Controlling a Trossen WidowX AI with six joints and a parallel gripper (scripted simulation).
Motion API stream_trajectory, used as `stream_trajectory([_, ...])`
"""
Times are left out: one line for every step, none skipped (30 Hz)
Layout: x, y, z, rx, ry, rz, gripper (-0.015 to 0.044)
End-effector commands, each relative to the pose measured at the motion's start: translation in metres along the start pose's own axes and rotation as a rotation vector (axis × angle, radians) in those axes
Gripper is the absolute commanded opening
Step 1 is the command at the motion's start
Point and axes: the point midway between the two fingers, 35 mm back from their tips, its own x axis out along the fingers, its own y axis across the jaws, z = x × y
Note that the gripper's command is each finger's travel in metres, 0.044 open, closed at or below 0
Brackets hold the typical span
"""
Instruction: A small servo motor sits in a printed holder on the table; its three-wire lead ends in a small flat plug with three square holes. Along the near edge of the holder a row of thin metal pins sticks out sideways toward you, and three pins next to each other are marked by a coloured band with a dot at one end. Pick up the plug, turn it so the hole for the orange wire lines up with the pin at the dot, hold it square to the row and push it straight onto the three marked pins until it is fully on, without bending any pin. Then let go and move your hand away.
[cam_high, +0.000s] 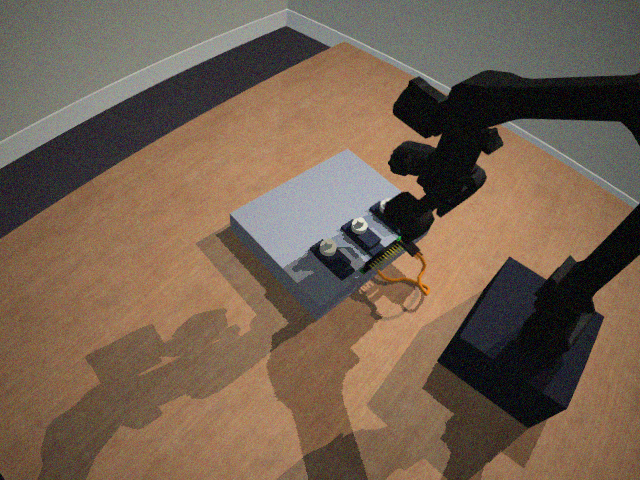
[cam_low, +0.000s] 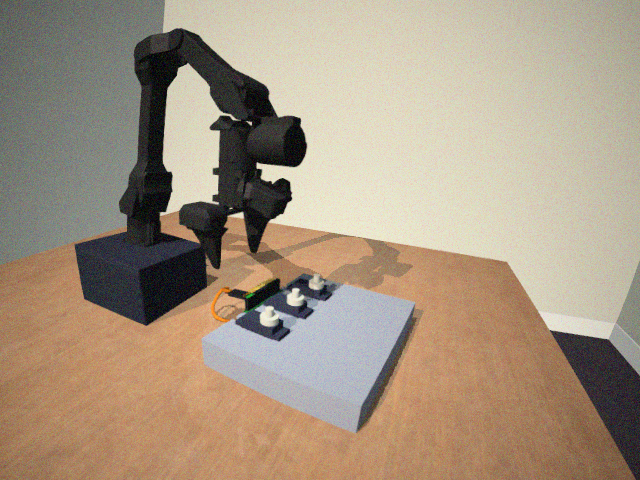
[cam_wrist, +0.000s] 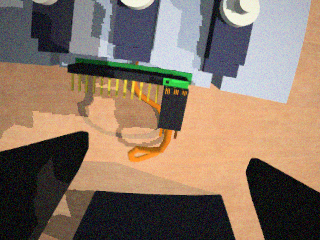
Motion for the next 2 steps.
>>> stream_trajectory([-0.0007,0.0002,0.0002,-0.007,-0.001,0.002,0.0440])
stream_trajectory([-0.0007,0.0002,0.0002,-0.007,-0.001,0.002,0.0440])
